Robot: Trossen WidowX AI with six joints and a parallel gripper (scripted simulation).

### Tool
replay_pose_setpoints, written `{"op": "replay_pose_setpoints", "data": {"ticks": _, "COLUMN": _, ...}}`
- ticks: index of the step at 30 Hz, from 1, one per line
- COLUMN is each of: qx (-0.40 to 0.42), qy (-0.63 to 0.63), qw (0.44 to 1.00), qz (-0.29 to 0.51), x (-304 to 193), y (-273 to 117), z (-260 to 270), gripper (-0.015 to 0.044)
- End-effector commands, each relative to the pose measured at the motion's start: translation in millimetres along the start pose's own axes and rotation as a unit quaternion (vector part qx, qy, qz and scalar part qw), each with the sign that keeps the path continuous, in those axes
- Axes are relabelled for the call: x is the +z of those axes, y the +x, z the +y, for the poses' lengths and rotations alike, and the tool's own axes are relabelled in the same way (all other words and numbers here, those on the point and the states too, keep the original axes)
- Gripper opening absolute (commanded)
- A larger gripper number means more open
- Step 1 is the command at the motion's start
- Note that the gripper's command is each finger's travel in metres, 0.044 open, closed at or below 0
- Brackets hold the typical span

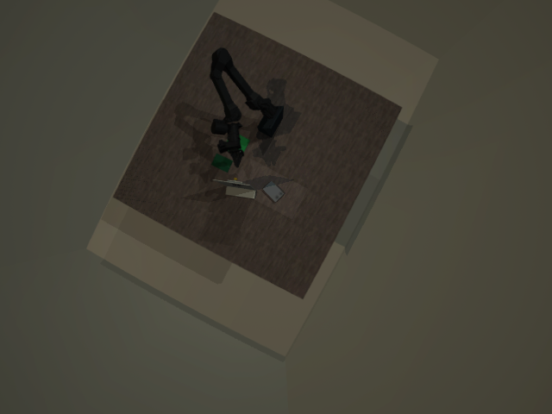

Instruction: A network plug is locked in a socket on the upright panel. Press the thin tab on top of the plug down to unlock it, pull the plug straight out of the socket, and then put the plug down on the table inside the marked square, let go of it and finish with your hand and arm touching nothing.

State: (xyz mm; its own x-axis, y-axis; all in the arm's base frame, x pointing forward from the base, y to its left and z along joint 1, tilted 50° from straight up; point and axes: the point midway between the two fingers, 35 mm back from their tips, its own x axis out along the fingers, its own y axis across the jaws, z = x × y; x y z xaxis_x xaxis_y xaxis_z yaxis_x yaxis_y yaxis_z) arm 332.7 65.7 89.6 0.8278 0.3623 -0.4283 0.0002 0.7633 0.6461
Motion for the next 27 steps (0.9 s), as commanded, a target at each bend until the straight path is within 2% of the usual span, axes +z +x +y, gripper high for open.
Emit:
{"op": "replay_pose_setpoints", "data": {"ticks": 1, "qx": -0.003, "qy": 0.002, "qw": 1.000, "qz": 0.000, "x": 1, "y": 8, "z": -2, "gripper": 0.0156}}
{"op": "replay_pose_setpoints", "data": {"ticks": 27, "qx": -0.002, "qy": 0.002, "qw": 1.000, "qz": 0.000, "x": 10, "y": 36, "z": -1, "gripper": 0.0156}}
